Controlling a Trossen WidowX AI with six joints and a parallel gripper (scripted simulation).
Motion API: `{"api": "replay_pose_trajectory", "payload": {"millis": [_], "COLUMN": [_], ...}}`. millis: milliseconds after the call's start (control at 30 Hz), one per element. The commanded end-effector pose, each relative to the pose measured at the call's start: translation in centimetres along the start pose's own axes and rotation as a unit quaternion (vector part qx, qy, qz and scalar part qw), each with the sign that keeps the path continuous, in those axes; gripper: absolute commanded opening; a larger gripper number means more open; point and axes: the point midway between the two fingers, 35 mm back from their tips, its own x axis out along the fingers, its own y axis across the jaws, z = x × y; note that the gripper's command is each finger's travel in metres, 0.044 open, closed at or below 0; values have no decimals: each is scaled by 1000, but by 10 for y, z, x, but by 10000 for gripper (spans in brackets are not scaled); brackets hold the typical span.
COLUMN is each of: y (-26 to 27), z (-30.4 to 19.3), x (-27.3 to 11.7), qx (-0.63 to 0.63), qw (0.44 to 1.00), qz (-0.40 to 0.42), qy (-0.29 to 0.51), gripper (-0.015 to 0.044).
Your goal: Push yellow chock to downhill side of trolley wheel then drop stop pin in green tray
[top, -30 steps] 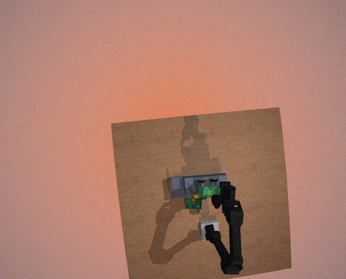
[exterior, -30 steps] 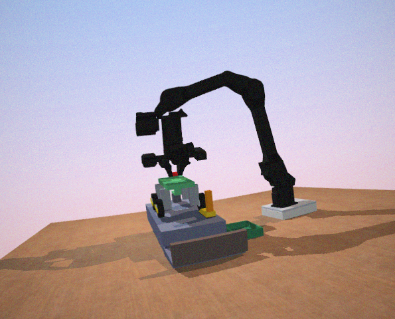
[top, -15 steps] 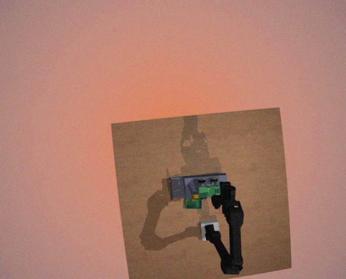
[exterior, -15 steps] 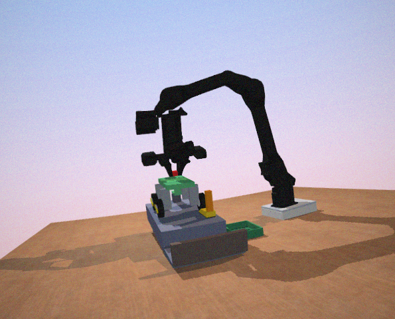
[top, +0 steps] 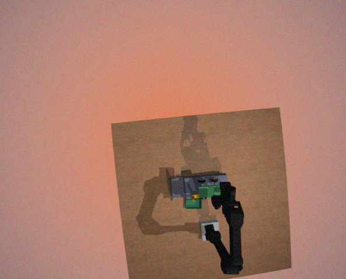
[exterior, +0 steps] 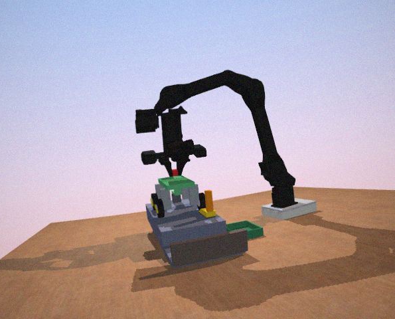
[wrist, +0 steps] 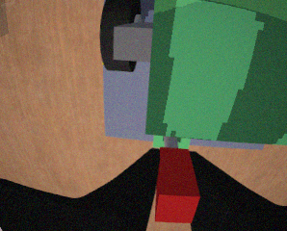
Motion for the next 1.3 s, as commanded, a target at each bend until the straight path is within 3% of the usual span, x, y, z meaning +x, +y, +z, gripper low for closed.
{"api": "replay_pose_trajectory", "payload": {"millis": [0,1267], "y": [0,0], "z": [-2,-3], "x": [-6,-15], "qx": [3,3], "qw": [1000,1000], "qz": [-5,-5], "qy": [2,2], "gripper": [0,0]}}
